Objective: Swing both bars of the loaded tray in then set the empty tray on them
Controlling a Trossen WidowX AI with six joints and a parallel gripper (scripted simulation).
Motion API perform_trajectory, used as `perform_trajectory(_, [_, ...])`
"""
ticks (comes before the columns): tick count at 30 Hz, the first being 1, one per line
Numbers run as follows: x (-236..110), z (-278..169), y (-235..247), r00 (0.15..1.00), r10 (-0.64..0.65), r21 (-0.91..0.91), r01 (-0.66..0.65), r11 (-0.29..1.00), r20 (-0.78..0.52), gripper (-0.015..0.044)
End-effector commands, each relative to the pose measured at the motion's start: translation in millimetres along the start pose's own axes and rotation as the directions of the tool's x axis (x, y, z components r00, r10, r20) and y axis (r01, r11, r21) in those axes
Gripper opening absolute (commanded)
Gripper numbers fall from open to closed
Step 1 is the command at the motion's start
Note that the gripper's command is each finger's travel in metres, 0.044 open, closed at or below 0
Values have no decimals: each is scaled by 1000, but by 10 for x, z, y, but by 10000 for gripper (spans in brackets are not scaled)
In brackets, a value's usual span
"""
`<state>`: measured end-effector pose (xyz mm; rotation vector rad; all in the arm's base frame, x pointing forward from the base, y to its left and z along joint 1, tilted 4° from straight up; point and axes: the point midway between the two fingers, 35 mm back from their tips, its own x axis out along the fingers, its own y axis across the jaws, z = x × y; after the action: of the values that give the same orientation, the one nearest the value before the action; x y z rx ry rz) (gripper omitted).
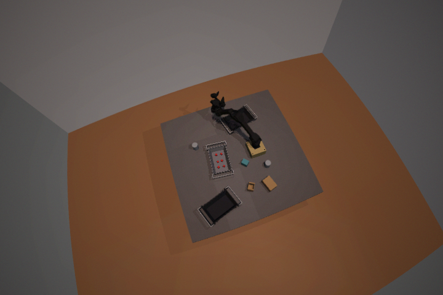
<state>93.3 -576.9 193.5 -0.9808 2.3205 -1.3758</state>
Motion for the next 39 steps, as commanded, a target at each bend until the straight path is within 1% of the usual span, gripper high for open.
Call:
perform_trajectory(1, [0, 0, 0, 1000, 0, 0, 0, 1000, 0, 374])
perform_trajectory(8, [-14, 15, -10, 1000, -4, 2, 4, 1000, 8, 190])
perform_trajectory(10, [-134, 137, -80, 997, -28, 20, 27, 999, 76, 138])
perform_trajectory(12, [-333, 316, -164, 982, -56, 49, 47, 998, 181, 85])
perform_trajectory(15, [-671, 566, -239, 937, -74, 92, 45, 995, 341, 81])
perform_trajectory(18, [-1068, 773, -261, 866, -64, 121, 4, 993, 496, 81])
perform_trajectory(23, [-1577, 929, -219, 756, -19, 123, -81, 989, 654, 81])
perform_trajectory(31, [-2320, 1015, 4, 560, 116, 44, -265, 963, 820, 81])
perform_trajectory(35, [-2683, 978, 172, 453, 210, -32, -369, 929, 866, 81])
perform_trajectory(39, [-3027, 882, 358, 350, 313, -125, -468, 875, 883, 81])
